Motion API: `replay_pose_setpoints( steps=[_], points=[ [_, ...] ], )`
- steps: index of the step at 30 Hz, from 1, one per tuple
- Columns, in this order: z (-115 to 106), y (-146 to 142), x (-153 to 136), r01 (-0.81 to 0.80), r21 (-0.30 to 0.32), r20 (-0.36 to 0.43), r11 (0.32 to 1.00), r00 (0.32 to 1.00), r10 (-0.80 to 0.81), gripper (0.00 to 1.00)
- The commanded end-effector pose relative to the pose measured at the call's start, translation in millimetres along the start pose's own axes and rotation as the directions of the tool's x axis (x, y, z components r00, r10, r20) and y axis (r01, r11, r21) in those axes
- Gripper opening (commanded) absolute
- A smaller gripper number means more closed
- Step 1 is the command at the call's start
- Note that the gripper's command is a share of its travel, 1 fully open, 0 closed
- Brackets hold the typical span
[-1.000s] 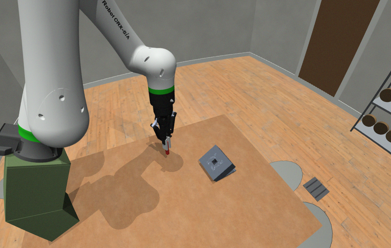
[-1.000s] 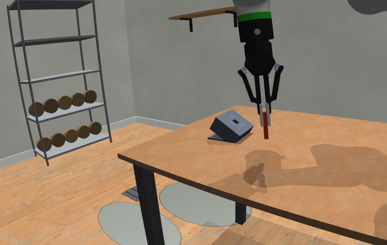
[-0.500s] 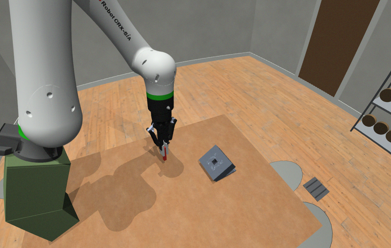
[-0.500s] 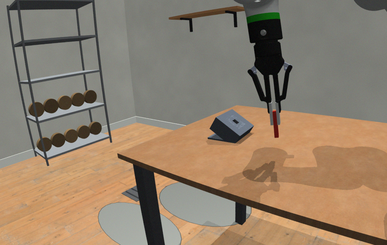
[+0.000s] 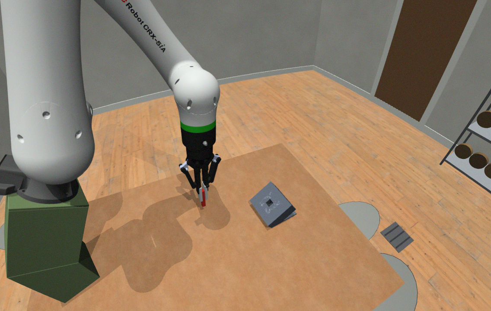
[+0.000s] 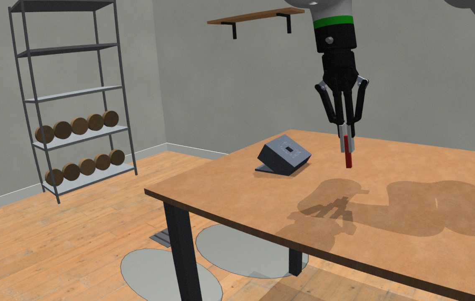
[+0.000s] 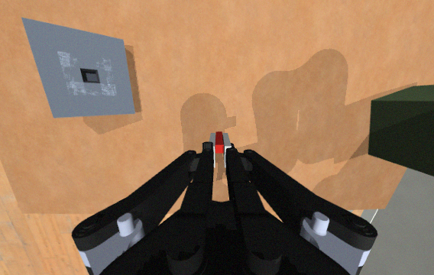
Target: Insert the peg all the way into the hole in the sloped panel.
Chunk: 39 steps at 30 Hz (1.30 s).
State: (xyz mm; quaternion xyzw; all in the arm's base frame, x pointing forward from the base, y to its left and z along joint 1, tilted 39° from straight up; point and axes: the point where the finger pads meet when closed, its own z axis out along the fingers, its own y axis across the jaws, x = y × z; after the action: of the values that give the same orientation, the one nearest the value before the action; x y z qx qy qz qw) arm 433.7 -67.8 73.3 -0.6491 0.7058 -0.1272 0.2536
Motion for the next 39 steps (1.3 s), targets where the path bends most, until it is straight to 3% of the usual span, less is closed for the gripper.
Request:
replay_pose_setpoints(
  steps=[1,24,39],
  points=[
    [0,5,4,-0.06,-0.001,0.013,0.998,0.998,0.06,0.0],
    [1,20,15,-0.349,0.008,0.069,0.937,0.935,0.347,0.0],
    [0,20,20,-0.551,0.02,0.13,0.834,0.828,0.545,0.0]
  ],
)
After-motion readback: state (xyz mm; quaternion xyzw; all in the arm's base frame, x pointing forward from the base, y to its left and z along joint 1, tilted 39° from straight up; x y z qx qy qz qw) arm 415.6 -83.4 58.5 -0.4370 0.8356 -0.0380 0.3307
